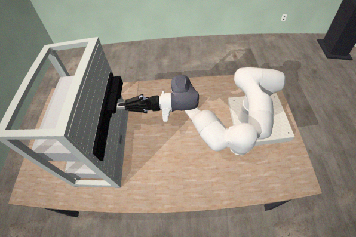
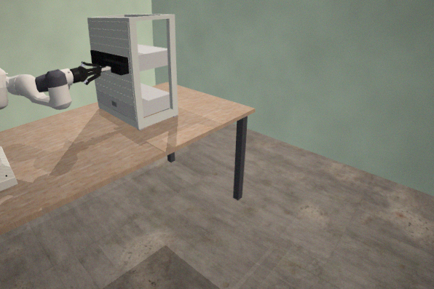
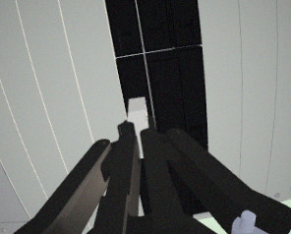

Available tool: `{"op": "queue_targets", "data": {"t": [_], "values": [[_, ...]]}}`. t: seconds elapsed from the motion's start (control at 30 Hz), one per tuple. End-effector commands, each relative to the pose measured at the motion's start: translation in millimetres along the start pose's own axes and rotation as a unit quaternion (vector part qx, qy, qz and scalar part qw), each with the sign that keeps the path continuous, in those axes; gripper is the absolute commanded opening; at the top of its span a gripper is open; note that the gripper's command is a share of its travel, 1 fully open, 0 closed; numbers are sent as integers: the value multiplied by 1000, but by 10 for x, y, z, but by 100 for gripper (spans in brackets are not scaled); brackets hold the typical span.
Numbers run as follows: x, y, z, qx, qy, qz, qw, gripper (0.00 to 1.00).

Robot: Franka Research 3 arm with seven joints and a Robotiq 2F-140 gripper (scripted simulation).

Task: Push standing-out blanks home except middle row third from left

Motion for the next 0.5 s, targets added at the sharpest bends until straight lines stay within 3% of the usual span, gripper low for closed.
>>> {"op": "queue_targets", "data": {"t": [0.0,0.47], "values": [[-18,-9,-42,5,-7,2,1000,0],[-48,-11,-50,5,-7,2,1000,0]]}}
Point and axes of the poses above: the point where the finger pads meet when closed, its own x axis back along the fingers, its own y axis across the jaws, z = x × y, the point moved 8 cm from there along x, back along the fingers, and after that the axes turned 13 degrees about x, right-handed, at the moved point
